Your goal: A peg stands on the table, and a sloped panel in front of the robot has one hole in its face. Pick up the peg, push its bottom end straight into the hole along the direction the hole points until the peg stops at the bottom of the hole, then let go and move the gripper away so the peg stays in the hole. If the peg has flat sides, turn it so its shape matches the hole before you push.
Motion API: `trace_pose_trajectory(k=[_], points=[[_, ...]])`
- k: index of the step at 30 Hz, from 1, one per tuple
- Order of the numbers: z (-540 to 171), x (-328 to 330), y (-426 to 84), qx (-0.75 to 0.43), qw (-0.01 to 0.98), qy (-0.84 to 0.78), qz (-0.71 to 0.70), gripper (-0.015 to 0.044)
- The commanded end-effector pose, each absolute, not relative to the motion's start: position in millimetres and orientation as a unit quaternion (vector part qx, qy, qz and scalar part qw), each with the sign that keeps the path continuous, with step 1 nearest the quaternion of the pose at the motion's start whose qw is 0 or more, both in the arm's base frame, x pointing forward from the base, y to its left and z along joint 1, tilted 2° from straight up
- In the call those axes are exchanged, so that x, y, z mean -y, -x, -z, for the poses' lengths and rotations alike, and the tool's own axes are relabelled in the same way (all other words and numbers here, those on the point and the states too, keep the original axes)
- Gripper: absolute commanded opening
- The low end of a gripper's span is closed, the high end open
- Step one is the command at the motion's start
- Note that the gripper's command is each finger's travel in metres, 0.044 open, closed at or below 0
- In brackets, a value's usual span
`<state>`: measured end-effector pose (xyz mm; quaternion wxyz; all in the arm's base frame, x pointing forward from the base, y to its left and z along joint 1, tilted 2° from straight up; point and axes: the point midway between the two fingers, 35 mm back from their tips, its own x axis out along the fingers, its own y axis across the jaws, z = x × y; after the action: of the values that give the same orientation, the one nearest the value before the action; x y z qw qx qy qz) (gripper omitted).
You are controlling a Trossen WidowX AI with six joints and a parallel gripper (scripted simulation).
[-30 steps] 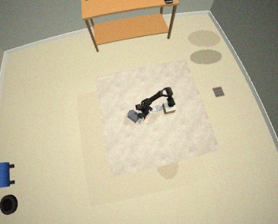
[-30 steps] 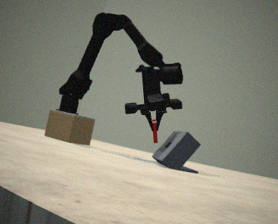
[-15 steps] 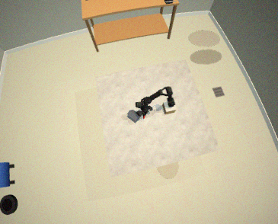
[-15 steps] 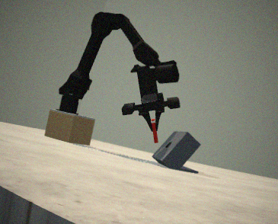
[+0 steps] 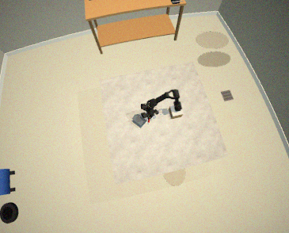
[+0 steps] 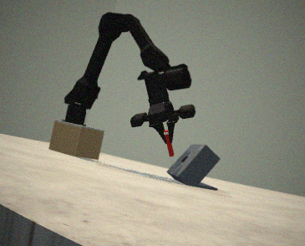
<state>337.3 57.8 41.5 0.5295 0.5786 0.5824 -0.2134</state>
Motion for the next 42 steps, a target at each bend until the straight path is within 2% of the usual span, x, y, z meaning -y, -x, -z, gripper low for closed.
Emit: trace_pose_trajectory(k=[1,42], points=[[-41.5,-53.6,-337.6,-0.575,0.517,-0.596,0.218,0.0],[-45.7,-7.7,-340.6,-0.487,0.376,-0.747,0.251,0.0]])
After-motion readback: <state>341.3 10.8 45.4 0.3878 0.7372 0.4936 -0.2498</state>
